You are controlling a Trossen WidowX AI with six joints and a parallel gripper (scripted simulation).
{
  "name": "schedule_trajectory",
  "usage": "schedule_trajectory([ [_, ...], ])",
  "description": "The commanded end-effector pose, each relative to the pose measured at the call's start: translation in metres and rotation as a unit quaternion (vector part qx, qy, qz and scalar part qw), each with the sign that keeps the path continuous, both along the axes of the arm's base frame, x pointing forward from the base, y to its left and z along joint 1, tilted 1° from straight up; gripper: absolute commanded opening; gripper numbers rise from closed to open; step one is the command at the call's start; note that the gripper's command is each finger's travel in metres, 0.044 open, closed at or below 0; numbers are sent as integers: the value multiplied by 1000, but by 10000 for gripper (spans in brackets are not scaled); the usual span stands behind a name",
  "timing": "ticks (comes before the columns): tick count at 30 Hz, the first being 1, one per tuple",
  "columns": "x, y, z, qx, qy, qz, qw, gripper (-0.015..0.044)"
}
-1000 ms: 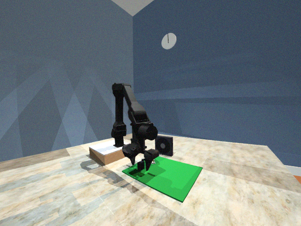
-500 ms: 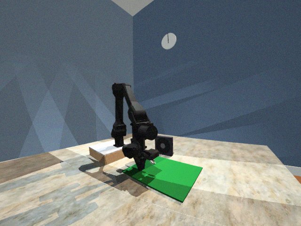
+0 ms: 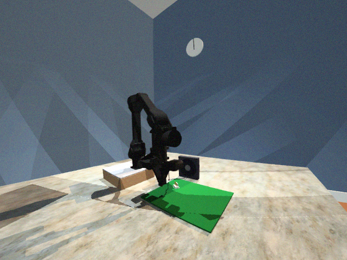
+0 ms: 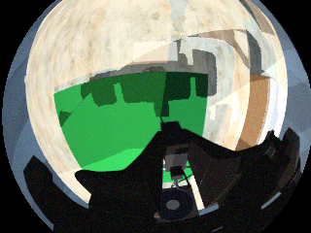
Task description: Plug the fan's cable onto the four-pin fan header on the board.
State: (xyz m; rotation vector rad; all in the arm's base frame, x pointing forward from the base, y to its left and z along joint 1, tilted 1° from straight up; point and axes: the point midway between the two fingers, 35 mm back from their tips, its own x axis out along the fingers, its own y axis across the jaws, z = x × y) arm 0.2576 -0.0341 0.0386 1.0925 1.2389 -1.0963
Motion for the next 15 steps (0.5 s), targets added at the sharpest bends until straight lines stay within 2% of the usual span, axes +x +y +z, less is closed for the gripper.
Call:
schedule_trajectory([
  [1, -1, 6, 2, 2, 4, 26, 1000, 0],
  [15, -3, 54, 1, -1, 9, 267, 964, 0],
])
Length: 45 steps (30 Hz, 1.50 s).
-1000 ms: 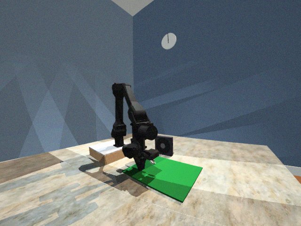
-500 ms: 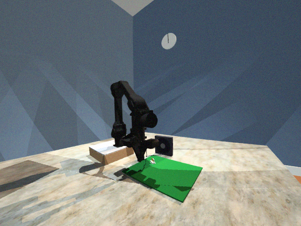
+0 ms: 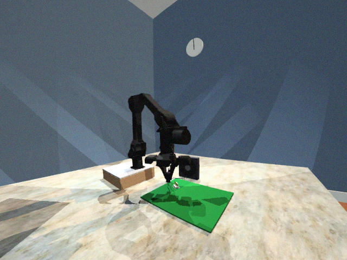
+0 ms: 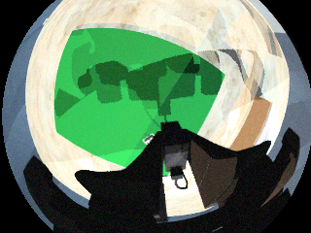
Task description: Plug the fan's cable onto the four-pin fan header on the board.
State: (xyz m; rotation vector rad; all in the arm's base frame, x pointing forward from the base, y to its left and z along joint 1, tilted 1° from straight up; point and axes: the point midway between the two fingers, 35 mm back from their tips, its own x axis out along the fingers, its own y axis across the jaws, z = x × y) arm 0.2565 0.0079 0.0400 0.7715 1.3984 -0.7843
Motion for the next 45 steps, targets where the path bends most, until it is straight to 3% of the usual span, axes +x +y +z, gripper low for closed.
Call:
schedule_trajectory([
  [1, -3, 16, 0, 2, 3, 77, 997, 0],
  [14, -12, 57, -2, -1, 6, 288, 958, 0],
  [45, -5, 55, -13, -1, 6, 293, 956, 0],
])
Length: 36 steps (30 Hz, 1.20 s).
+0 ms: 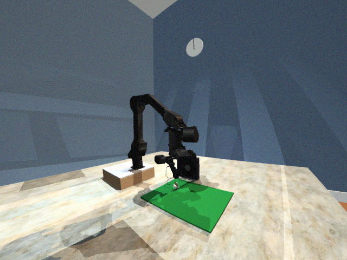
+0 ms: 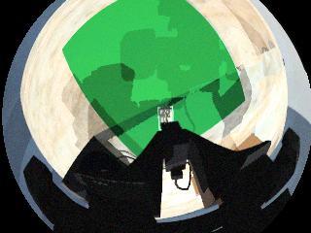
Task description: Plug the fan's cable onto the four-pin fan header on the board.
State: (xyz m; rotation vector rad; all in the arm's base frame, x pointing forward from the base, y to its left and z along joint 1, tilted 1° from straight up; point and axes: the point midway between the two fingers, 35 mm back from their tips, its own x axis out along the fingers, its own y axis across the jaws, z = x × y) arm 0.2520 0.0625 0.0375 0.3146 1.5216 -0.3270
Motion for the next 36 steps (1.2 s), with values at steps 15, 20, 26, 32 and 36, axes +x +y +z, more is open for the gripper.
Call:
schedule_trajectory([
  [15, -1, 0, -20, 1, 3, 2, 1000, 0],
  [20, 0, 0, -20, 1, 3, 1, 1000, 0],
  [26, 0, 0, -20, 1, 3, 1, 1000, 0],
  [32, 0, 0, -20, 1, 3, 1, 1000, 0],
  [36, 0, 0, -21, 1, 3, 1, 1000, 0],
])
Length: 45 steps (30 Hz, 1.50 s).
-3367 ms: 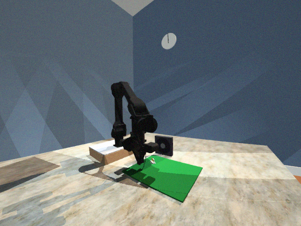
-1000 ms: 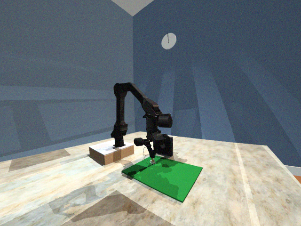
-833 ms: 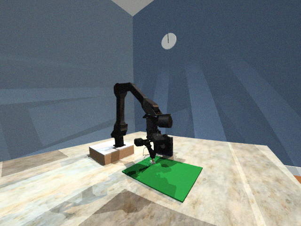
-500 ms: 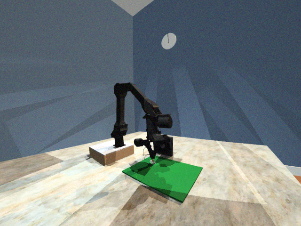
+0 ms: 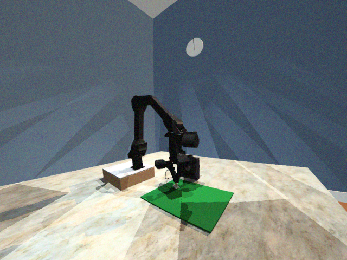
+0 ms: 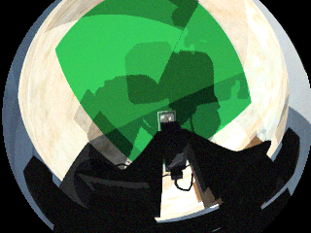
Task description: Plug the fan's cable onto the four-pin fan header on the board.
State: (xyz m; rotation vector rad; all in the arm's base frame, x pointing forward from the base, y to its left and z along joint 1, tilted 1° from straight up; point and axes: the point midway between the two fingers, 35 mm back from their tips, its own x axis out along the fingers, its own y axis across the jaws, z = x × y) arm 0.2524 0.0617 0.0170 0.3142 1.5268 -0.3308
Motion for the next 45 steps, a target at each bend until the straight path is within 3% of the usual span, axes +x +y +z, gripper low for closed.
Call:
schedule_trajectory([
  [1, 0, 1, -1, 2, 0, 2, 1000, 0],
  [45, -1, 0, -18, 2, 0, 2, 1000, 0],
])
